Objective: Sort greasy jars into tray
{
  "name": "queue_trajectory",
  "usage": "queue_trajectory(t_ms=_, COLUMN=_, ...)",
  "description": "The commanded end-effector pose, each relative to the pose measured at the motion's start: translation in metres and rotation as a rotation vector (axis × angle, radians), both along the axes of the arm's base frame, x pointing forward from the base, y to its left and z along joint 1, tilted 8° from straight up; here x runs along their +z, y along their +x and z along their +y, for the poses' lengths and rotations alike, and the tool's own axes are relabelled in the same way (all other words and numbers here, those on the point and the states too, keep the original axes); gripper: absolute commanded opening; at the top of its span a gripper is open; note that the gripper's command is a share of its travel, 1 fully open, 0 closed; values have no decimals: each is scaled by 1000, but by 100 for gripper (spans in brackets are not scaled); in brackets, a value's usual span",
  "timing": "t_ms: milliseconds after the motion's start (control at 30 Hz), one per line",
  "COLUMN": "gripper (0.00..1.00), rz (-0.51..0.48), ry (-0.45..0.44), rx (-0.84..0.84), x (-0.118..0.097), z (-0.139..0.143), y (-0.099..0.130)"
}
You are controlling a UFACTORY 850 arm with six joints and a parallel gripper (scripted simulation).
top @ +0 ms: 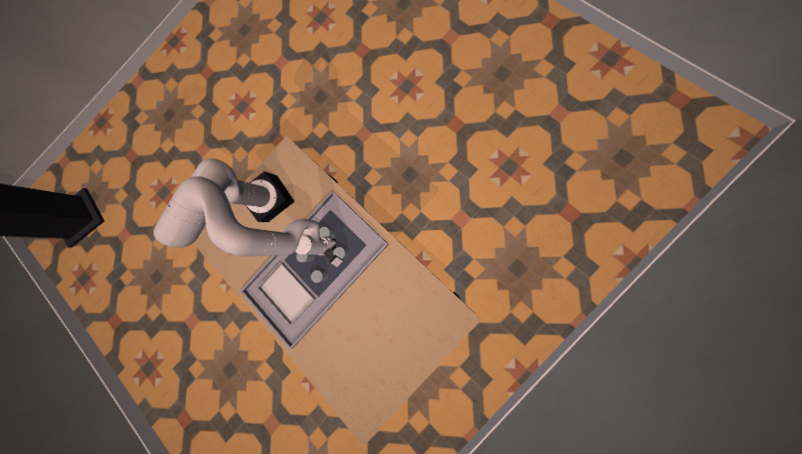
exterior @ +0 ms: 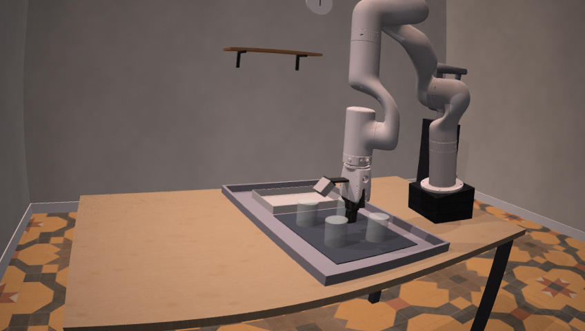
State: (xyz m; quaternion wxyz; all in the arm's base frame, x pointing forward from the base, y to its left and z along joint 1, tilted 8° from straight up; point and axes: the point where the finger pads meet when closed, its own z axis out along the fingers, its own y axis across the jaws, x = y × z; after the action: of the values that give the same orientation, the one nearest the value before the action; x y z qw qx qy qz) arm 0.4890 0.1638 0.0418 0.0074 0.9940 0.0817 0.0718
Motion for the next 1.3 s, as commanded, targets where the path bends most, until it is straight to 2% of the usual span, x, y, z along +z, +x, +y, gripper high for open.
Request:
queue_trajectory(t_ms=0, gripper=0, rz=-1, ry=1, rx=0, x=1, z=0, y=1)
queue_trajectory(t_ms=1267, gripper=0, rz=-1, ry=1, rx=0, x=5, z=1, y=5)
